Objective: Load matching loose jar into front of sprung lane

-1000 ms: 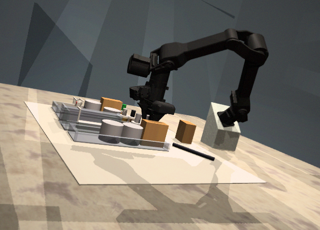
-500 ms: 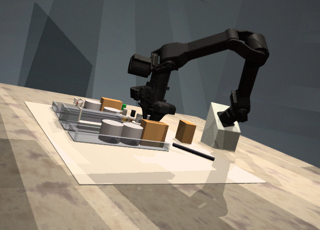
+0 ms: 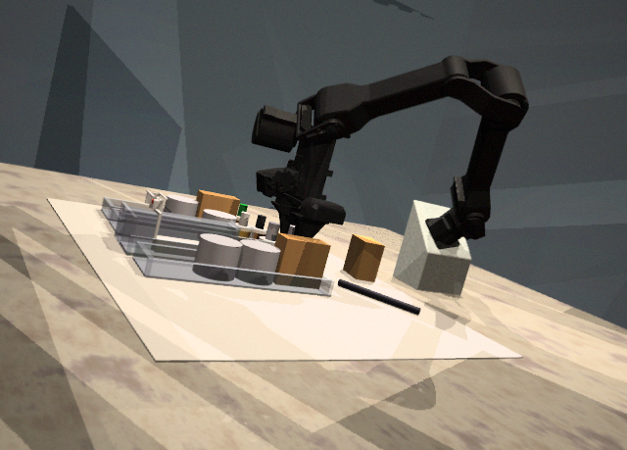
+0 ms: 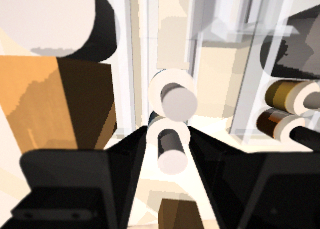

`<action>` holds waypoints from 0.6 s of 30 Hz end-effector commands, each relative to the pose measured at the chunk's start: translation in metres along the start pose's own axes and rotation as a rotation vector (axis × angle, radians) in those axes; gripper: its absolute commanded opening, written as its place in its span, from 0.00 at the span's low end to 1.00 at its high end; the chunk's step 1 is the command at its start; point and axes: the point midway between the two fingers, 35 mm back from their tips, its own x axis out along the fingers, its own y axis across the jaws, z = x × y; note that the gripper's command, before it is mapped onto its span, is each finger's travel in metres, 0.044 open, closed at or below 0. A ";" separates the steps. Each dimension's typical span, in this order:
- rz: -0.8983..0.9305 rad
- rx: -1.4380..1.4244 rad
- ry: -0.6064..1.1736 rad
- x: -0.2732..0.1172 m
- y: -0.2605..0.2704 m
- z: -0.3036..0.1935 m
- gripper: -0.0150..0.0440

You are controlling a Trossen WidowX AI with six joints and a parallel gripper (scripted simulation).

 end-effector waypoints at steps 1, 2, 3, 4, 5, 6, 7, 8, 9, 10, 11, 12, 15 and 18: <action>0.005 -0.006 -0.004 0.000 0.000 -0.001 0.25; 0.005 -0.006 -0.004 0.000 0.000 -0.001 0.25; 0.005 -0.006 -0.004 0.000 0.000 -0.001 0.25; 0.005 -0.006 -0.004 0.000 0.000 -0.001 0.25; 0.005 -0.006 -0.004 0.000 0.000 -0.001 0.25; 0.005 -0.006 -0.004 0.000 0.000 -0.001 0.25; 0.005 -0.006 -0.004 0.000 0.000 -0.001 0.25; 0.005 -0.006 -0.004 0.000 0.000 -0.001 0.25; 0.005 -0.006 -0.004 0.000 0.000 -0.001 0.25; 0.005 -0.006 -0.004 0.000 0.000 -0.001 0.25; 0.005 -0.006 -0.004 0.000 0.000 -0.001 0.25; 0.005 -0.006 -0.004 0.000 0.000 -0.001 0.30; 0.005 -0.006 -0.004 0.000 0.000 -0.001 0.43; 0.005 -0.006 -0.004 0.000 0.000 -0.001 0.57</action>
